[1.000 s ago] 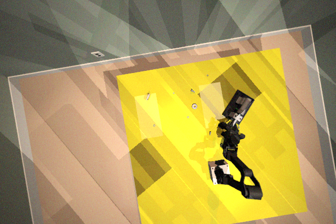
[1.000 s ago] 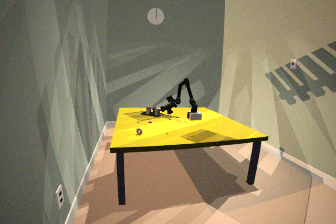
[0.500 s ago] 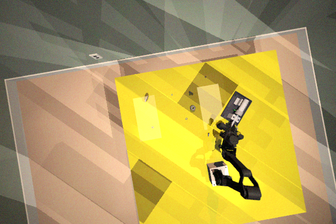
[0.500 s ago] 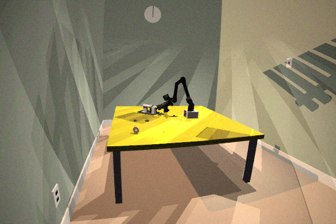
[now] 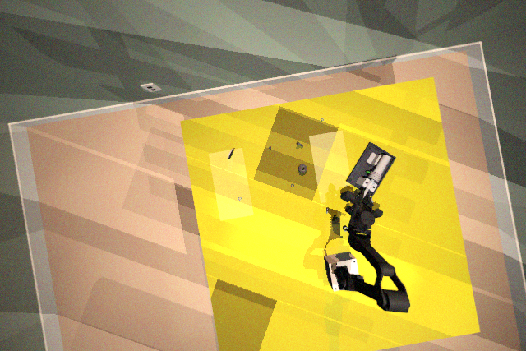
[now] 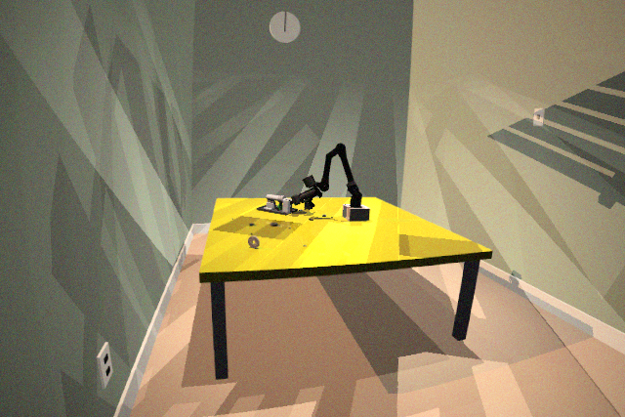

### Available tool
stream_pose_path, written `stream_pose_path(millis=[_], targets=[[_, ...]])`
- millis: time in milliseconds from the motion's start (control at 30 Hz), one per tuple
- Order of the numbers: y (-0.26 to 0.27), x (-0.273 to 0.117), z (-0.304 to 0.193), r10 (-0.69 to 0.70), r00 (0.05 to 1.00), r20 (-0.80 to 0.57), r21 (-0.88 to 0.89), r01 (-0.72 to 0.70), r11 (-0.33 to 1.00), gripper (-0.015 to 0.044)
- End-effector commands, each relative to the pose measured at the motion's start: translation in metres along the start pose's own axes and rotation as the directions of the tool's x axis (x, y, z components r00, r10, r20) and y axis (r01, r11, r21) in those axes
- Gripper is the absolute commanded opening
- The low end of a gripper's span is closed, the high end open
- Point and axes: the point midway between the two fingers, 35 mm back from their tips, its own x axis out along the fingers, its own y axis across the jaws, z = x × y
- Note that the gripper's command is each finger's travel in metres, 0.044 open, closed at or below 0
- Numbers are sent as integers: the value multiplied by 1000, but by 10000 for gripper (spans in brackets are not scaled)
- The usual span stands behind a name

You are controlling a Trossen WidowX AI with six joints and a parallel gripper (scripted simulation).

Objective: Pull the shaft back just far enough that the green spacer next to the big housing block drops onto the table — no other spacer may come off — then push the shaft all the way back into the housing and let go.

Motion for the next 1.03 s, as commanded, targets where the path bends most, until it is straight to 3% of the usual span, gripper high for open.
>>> stream_pose_path(millis=[0,567,1000], targets=[[0,2,-2,2,1000,-2,-3,-2,1000,0],[1,5,-4,2,1000,-2,-3,-2,1000,0],[0,0,-1,0,1000,1,-1,0,1000,341]])
